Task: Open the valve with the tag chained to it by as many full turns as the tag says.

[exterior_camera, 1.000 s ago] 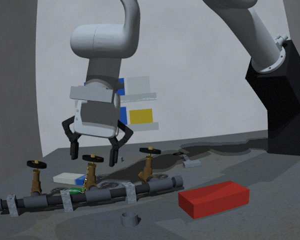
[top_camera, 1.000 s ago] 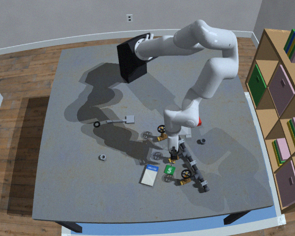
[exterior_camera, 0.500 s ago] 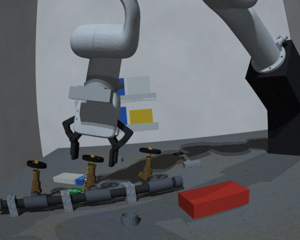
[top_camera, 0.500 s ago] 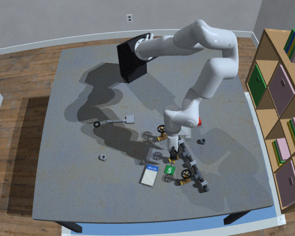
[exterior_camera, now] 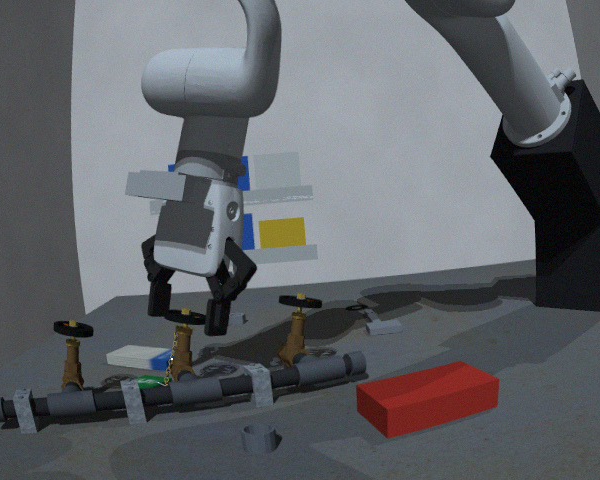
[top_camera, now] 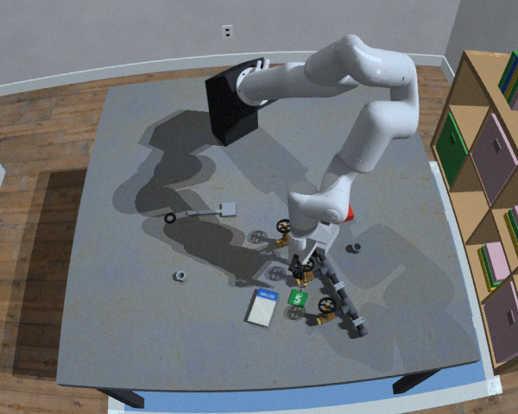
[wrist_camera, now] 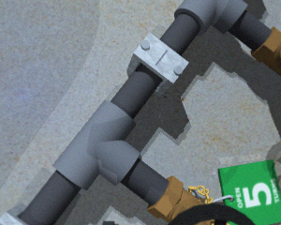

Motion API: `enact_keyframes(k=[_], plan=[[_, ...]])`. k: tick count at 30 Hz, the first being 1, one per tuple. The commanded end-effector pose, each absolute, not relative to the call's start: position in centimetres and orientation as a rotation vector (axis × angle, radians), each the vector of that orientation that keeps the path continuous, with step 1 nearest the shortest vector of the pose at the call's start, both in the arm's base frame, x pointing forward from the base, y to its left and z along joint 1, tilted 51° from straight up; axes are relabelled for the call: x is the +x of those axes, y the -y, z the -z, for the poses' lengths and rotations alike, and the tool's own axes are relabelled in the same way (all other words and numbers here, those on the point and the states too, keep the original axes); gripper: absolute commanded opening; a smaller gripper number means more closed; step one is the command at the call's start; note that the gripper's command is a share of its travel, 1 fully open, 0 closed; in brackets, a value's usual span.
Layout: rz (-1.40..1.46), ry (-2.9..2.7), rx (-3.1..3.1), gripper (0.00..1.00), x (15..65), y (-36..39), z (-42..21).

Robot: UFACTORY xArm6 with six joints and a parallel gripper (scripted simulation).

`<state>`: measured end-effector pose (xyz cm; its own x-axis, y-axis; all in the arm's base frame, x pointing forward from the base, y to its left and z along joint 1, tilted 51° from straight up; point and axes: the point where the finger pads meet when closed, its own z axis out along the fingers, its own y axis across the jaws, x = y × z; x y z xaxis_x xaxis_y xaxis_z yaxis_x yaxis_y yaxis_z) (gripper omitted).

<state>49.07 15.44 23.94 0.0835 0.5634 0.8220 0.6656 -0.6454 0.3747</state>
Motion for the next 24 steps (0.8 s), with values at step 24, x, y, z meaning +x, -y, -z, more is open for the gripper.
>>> enact_keyframes(k=[24], plan=[[1.022,-0.376,-2.143,1.0,49.1,-15.42,-24.03]])
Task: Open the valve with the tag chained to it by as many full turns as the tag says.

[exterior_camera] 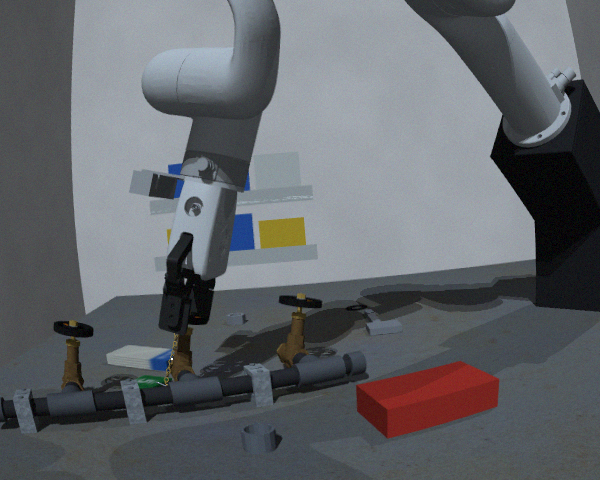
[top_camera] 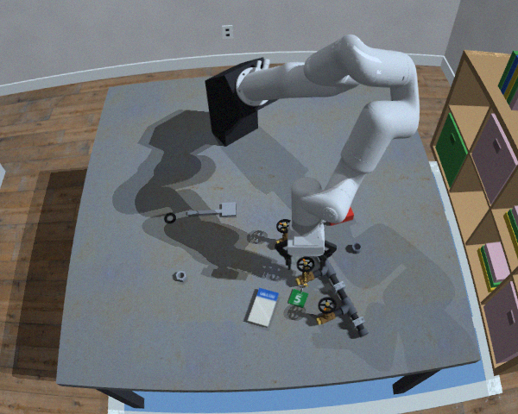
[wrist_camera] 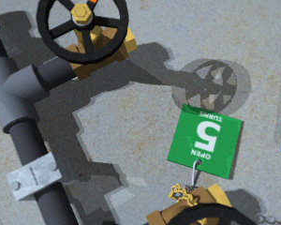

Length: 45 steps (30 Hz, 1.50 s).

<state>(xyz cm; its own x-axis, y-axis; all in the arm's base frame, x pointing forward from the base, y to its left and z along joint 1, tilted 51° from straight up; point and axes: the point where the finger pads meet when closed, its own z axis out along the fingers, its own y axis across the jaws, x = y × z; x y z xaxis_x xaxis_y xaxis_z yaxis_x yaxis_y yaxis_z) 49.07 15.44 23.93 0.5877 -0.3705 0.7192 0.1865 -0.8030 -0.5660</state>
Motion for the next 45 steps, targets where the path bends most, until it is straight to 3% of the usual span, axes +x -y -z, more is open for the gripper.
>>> enact_keyframes(k=[1,14,25,44,45], plan=[[1.0,-0.423,-2.125,1.0,49.1,-15.42,-24.03],[0.697,-0.951,-1.857,1.0,49.1,-15.42,-24.03],[0.279,-1.347,-1.54,1.0,49.1,-15.42,-24.03],[0.279,-1.347,-1.54,1.0,49.1,-15.42,-24.03],[0.279,-1.347,-1.54,0.0,49.1,-15.42,-24.03]])
